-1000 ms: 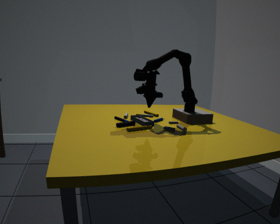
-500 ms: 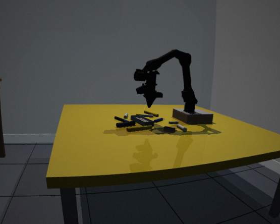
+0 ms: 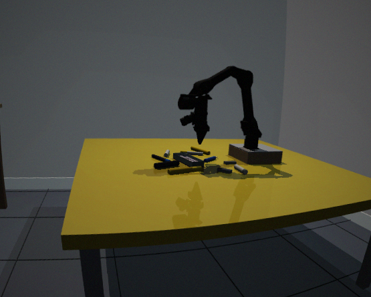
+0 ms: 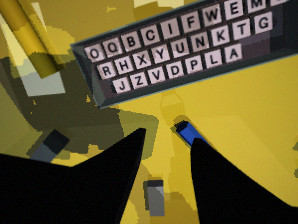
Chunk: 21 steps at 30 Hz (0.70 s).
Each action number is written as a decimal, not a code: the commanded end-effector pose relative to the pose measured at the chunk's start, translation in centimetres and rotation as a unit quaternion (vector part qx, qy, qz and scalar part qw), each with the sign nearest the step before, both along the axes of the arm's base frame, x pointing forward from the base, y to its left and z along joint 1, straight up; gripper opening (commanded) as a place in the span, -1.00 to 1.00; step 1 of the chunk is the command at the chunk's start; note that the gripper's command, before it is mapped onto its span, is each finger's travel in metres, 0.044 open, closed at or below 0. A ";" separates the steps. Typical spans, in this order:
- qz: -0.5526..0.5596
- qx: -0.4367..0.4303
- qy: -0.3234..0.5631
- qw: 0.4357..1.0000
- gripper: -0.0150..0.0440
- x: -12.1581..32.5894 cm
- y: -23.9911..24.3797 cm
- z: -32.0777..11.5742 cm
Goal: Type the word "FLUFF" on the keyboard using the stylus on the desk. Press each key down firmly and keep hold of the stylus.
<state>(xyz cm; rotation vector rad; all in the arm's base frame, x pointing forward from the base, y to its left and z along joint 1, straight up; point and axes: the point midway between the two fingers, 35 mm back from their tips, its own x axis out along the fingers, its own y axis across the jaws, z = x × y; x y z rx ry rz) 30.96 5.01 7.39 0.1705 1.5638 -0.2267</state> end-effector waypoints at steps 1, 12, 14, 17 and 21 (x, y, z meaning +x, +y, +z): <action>-0.234 -0.045 0.032 0.971 0.02 -2.0 -1.1 -1.5; -0.665 -0.165 0.012 0.728 0.02 -5.7 -3.3 -3.0; -0.704 -0.178 0.003 0.687 0.02 -6.2 -3.5 -3.1; -0.758 -0.200 -0.014 0.621 0.02 -6.8 -3.9 -3.3; -0.820 -0.222 -0.040 0.526 0.02 -7.6 -4.3 -3.4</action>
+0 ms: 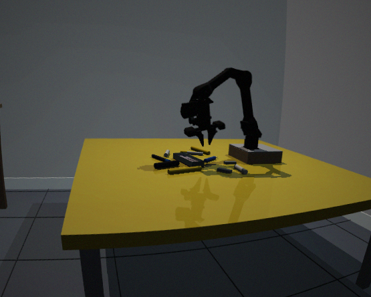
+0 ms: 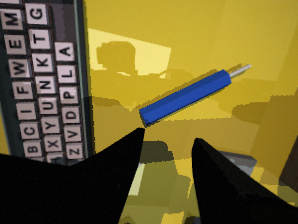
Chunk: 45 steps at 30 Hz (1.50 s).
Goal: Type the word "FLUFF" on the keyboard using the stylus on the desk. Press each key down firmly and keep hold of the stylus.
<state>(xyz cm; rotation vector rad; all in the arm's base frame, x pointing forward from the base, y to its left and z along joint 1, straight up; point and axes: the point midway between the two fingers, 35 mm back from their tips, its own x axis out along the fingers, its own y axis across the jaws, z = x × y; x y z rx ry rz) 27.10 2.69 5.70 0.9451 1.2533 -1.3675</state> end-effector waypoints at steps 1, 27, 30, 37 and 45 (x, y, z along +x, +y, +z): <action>-0.373 -0.166 -0.004 0.913 0.02 -3.9 -2.1 -1.8; -0.446 -0.198 -0.020 0.872 0.02 -4.1 -2.5 -2.0; -0.446 -0.198 -0.020 0.872 0.02 -4.2 -2.5 -2.3; -0.446 -0.198 -0.020 0.872 0.02 -4.2 -2.5 -2.8; -0.446 -0.198 -0.020 0.872 0.02 -4.2 -2.5 -3.2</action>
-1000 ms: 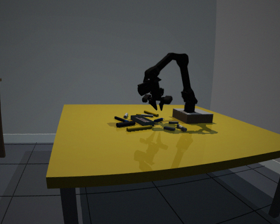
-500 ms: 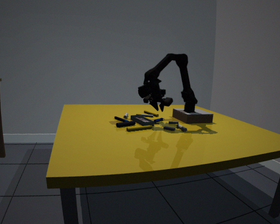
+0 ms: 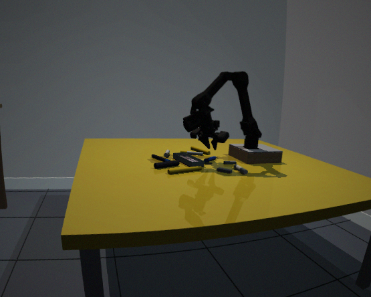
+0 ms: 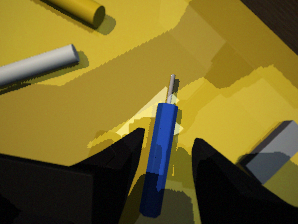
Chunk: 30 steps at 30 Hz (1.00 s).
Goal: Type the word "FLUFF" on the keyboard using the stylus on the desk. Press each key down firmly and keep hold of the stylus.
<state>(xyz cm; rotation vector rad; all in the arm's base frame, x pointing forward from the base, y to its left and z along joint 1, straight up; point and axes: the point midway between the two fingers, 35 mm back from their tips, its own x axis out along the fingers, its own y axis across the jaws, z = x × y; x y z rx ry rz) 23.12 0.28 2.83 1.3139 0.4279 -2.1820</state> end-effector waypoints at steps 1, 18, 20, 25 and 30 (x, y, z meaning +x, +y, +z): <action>-0.002 -0.005 0.004 1.000 0.02 -0.2 -0.1 -0.4; -0.002 -0.005 0.004 1.000 0.02 -0.1 -0.1 -1.4; -0.002 -0.005 0.004 1.000 0.02 -0.1 -0.1 -1.6; -0.002 -0.005 0.004 1.000 0.02 -0.1 -0.1 -1.8; -0.002 -0.005 0.004 1.000 0.02 -0.1 -0.1 -2.2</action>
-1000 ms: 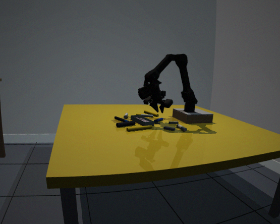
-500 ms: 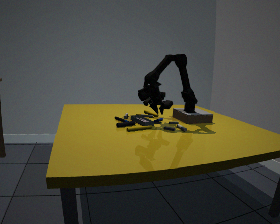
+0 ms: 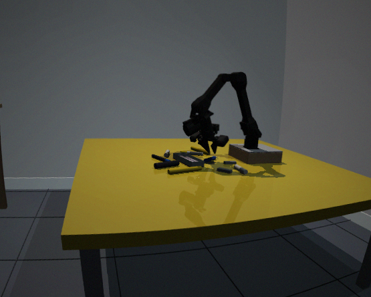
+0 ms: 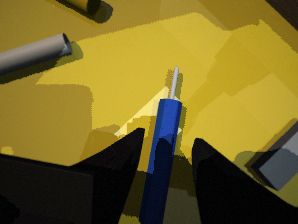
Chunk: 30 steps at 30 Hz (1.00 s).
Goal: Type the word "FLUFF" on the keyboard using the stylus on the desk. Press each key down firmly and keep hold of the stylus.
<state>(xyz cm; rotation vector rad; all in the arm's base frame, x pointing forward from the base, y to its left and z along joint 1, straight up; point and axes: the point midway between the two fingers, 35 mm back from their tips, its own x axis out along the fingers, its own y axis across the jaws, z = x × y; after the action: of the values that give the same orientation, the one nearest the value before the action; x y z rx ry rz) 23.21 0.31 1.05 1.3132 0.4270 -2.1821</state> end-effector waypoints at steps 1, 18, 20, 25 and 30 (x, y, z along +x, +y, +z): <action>-0.002 -0.004 0.004 1.000 0.02 -0.2 -0.1 -0.4; -0.002 -0.004 0.004 1.000 0.02 -0.1 -0.1 -1.5; -0.002 -0.004 0.004 1.000 0.02 -0.1 -0.1 -1.6; -0.002 -0.004 0.004 1.000 0.02 -0.1 -0.1 -1.9; -0.002 -0.004 0.004 1.000 0.02 -0.1 -0.1 -2.2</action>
<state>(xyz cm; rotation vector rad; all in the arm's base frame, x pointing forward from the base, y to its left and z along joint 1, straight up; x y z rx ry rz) 23.28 0.34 -0.77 1.3130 0.4263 -2.1816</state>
